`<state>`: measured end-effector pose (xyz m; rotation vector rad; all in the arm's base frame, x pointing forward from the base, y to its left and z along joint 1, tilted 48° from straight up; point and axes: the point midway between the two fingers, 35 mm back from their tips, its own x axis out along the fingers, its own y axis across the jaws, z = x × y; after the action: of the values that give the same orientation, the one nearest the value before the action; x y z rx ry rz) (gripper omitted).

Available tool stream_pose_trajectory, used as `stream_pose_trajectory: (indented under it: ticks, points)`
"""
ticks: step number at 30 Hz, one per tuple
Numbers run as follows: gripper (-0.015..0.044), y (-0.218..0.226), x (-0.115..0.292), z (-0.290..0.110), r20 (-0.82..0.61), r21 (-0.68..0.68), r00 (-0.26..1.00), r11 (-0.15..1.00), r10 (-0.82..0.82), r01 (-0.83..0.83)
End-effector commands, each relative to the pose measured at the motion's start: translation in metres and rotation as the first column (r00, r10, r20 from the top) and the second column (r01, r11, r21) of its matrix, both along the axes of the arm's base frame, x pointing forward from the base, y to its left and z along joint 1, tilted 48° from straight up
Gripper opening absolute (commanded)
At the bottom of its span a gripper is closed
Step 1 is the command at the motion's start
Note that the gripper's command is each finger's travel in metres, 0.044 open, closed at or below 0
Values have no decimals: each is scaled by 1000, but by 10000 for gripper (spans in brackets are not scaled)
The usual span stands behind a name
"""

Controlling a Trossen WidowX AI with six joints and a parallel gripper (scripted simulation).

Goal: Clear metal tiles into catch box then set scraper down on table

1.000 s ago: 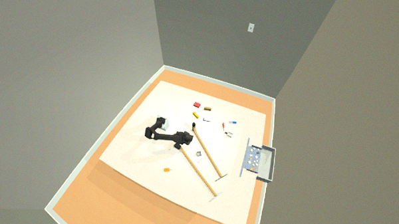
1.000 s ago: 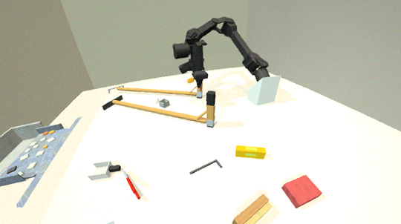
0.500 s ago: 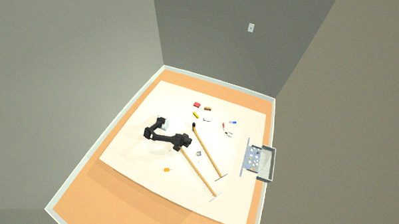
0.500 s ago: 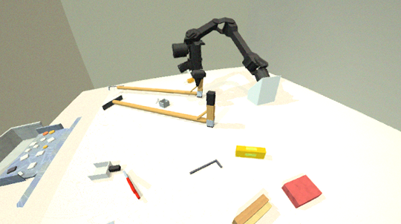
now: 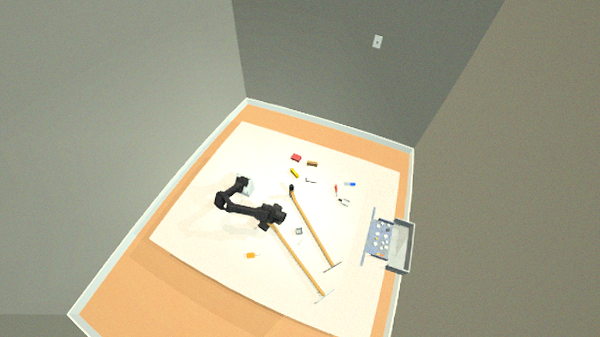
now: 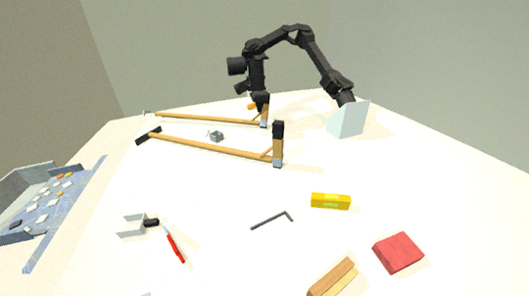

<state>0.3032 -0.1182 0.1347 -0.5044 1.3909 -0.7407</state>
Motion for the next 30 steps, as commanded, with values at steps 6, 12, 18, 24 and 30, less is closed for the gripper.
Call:
stream_pose_trajectory:
  ticks: [6,12,18,24,30]
  points:
    - [0,-10,-1,14,12,4,1000,1000,1,-1]
    - [0,-16,-3,21,13,3,1000,1000,1,-1]
    - [0,-22,-5,27,13,2,1000,1000,2,-2]
    - [0,-28,-7,34,14,1,1000,1000,2,-2]
    - [0,-35,-10,41,14,-1,1000,1000,2,-2]
